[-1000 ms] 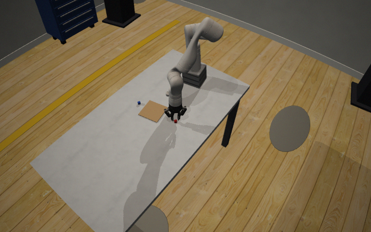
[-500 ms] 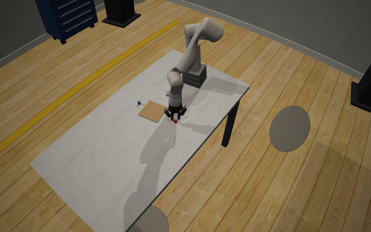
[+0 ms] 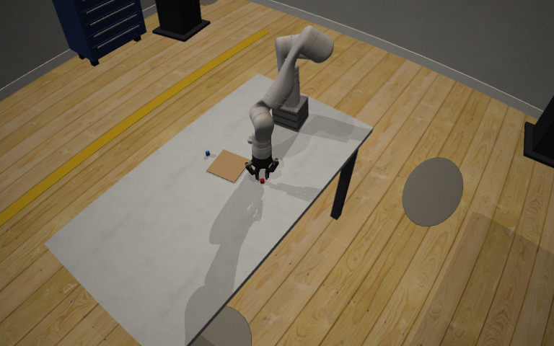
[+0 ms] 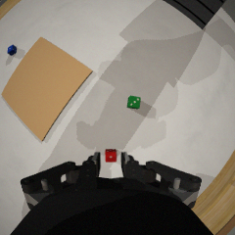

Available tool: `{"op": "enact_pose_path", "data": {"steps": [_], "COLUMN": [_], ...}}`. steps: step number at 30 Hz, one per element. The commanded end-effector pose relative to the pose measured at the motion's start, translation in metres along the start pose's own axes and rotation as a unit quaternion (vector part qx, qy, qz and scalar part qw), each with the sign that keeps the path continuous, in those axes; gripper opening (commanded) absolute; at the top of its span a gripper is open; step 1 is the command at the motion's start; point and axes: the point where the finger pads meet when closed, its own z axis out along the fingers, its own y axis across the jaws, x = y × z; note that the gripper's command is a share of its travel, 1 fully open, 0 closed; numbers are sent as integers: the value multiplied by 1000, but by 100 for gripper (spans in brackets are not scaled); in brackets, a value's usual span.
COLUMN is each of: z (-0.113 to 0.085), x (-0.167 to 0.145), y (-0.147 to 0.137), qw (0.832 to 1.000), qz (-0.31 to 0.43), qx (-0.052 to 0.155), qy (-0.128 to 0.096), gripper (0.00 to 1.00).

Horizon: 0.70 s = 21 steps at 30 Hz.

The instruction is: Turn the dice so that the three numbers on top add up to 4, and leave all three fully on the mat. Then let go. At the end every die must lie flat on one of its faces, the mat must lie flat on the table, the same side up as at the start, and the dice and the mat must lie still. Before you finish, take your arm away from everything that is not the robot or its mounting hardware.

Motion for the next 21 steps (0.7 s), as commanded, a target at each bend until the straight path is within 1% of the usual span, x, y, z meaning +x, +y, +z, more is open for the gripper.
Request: {"op": "enact_pose_path", "data": {"steps": [1,14,21], "z": [-1,4,13], "x": [-1,-1,-1], "y": [0,0,0], "qw": [1000,1000,1000], "qz": [0,0,0], "qx": [0,0,0], "qy": [-1,-1,-1], "gripper": [31,31,31]}}
